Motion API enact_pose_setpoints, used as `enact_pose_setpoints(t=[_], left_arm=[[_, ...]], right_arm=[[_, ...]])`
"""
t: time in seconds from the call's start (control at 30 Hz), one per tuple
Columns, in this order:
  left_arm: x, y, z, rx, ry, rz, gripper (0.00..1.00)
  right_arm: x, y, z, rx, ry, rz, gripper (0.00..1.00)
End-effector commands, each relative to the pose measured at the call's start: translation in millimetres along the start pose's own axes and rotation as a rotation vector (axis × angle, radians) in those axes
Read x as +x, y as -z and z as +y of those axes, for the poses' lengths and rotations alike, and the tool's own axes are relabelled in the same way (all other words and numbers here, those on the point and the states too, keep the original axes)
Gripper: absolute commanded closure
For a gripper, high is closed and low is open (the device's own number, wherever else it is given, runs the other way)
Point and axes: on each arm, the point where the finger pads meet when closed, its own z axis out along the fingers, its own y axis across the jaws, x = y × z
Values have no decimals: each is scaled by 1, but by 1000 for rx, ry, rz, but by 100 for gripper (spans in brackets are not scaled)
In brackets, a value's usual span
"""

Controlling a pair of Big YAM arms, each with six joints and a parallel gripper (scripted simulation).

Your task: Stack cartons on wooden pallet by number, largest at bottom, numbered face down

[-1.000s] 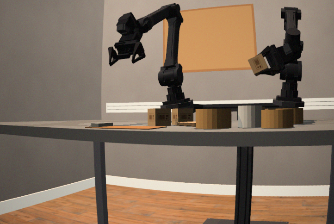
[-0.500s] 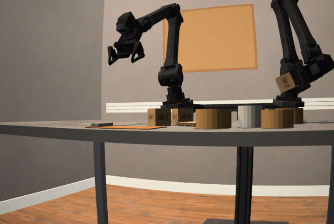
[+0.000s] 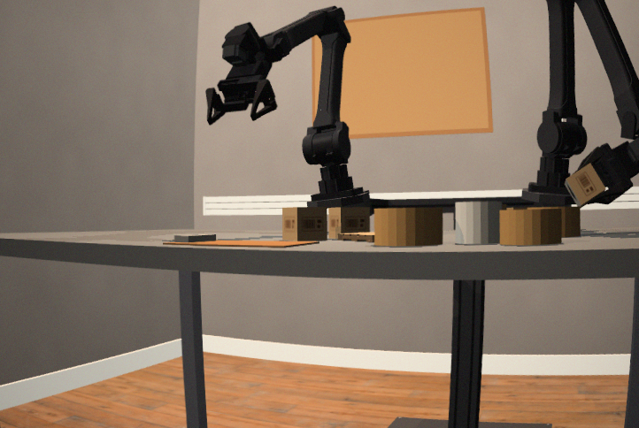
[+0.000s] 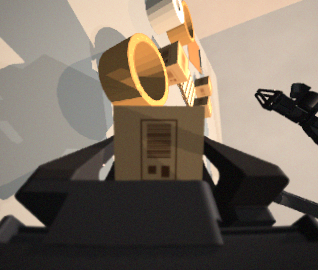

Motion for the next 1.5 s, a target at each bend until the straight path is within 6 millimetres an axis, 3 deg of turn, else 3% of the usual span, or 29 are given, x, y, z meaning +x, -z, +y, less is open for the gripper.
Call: enact_pose_setpoints(t=[0.0, 0.1, 0.13, 0.2, 0.4, 0.47, 0.63, 1.0, 1.23, 1.43, 1.47], left_arm=[[-5, 12, 21, 46, -91, 51, 46], [2, 20, 25, 69, 12, 75, 46], [5, 22, 24, 80, 63, 87, 46], [8, 28, 23, 93, 142, 112, 46], [7, 27, 24, 84, 149, 126, 46], [24, 23, 15, 87, 208, 138, 46], [21, 21, 16, -17, 240, 121, 46], [19, 18, 11, -443, 59, 26, 46], [22, 5, -1, -641, -111, -10, 46], [24, 5, 3, -778, -174, -15, 46], [13, 10, 7, -847, -192, -28, 46]], right_arm=[[-48, 18, -15, 29, 2, -84, 0], [-48, 18, -15, 29, 2, -84, 0], [-32, 10, -7, 13, 9, -55, 0], [-32, 10, -7, 13, 9, -55, 0], [-32, 10, -7, 13, 9, -55, 0], [-32, 10, -7, 13, 9, -55, 0], [-32, 10, -7, 13, 9, -55, 0], [-32, 10, -7, 13, 9, -55, 0], [-32, 10, -7, 13, 9, -55, 0], [-32, 10, -7, 13, 9, -55, 0], [-32, 10, -7, 13, 9, -55, 0]])
